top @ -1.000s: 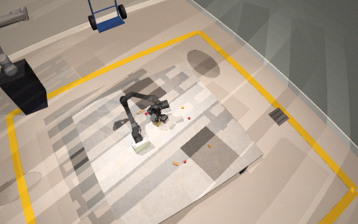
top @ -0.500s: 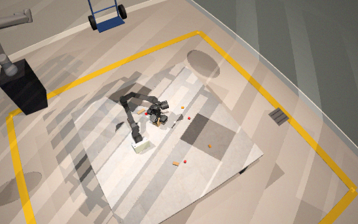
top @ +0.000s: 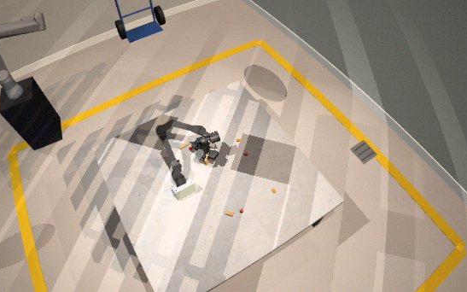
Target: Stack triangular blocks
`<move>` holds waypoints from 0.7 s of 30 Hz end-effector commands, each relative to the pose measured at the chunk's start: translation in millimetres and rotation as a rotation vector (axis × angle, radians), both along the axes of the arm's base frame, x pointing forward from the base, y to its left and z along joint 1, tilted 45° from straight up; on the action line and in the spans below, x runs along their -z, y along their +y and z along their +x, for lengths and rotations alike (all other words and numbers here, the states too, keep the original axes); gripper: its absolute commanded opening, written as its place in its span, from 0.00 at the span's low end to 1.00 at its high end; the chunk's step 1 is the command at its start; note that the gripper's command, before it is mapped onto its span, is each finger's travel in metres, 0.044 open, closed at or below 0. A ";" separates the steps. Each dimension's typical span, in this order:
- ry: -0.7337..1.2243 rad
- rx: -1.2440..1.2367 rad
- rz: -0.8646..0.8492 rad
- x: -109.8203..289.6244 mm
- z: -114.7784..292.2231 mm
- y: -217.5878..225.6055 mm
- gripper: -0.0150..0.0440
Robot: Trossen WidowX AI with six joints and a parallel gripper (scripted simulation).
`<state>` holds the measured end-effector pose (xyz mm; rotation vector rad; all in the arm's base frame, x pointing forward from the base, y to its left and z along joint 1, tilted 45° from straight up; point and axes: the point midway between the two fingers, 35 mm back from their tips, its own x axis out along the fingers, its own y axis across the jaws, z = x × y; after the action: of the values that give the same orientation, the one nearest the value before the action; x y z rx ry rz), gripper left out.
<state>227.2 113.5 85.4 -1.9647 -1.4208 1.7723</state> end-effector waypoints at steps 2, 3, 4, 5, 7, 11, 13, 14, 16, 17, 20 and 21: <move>0.003 0.005 0.005 -0.1 -0.1 0.8 0.25; 0.003 0.005 0.005 0.0 -0.2 0.9 0.25; 0.003 0.005 0.005 0.2 -0.2 0.9 0.25; 0.003 0.005 0.005 0.3 -0.3 1.0 0.25; 0.003 0.005 0.005 0.5 -0.5 1.2 0.25; 0.000 0.000 0.000 1.0 -0.6 0.7 0.25; 0.000 0.000 0.000 1.0 -0.6 0.7 0.25; 0.000 0.000 0.000 1.0 -0.6 0.7 0.25; 0.001 0.002 0.002 0.9 -0.5 0.8 0.25; 0.002 0.003 0.003 0.8 -0.5 0.9 0.25; 0.000 0.000 0.001 1.1 -0.6 0.7 0.30; 0.000 0.000 0.001 1.1 -0.6 0.7 0.34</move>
<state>226.6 114.2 84.3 -1.9640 -1.4204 1.7720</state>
